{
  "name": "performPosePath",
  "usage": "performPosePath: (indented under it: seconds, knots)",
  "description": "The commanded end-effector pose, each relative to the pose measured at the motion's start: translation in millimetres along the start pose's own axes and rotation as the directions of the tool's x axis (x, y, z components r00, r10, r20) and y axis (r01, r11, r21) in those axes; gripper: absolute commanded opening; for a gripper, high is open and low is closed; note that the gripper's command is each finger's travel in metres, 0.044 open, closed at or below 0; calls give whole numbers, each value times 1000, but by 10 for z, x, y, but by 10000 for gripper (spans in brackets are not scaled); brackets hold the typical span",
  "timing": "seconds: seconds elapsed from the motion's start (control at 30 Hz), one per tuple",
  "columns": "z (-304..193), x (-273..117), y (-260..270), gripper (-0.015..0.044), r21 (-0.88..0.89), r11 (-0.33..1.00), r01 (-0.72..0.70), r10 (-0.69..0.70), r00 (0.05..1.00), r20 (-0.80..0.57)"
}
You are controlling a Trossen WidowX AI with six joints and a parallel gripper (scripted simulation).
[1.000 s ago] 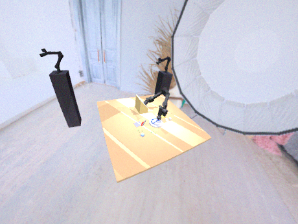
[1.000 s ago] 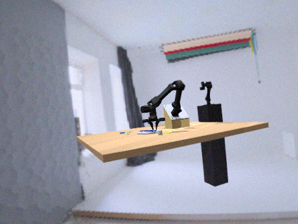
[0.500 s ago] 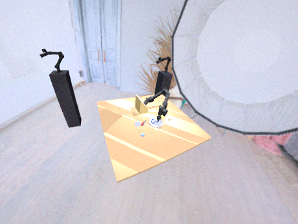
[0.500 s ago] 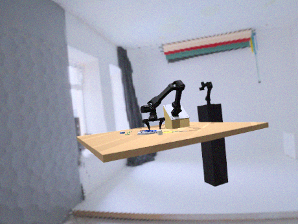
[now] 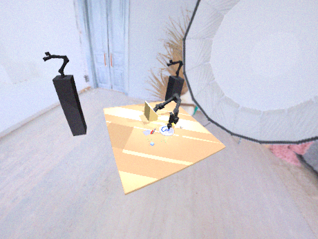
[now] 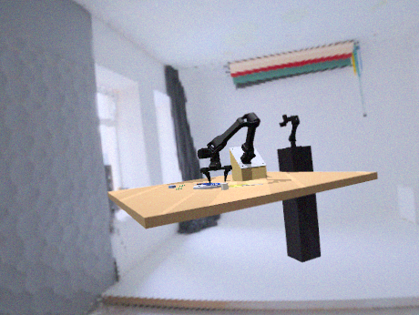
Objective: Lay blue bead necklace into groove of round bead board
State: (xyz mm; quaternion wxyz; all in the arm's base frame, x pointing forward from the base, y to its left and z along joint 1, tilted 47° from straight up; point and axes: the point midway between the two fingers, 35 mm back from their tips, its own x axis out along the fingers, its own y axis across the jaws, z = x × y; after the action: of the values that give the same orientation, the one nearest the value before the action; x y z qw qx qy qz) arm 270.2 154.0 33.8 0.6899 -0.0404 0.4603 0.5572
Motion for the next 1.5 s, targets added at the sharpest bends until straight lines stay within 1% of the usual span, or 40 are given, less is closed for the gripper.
performPosePath:
  seconds: [0.0,0.47,0.5,0.57,0.77,1.03,1.1,1.33,1.47]
  knots:
    - [0,2,-1,440,0,1000,1,-1,1000,1]
    - [0,2,-1,440,0,1000,1,-1,1000,1]
    - [-2,-1,-13,433,-7,1000,1,-1,1000,0]
    - [-27,-25,-106,420,-62,998,4,-4,1000,-2]
    - [-190,-146,-534,380,-316,949,8,-12,1000,-10]
    - [-514,-311,-1041,327,-613,790,2,-7,1000,-5]
    - [-546,-325,-1079,313,-635,772,2,-6,1000,-3]
    - [-546,-325,-1079,267,-635,772,2,-6,1000,-3]
    - [-545,-212,-1080,240,-635,772,2,-5,1000,-3]
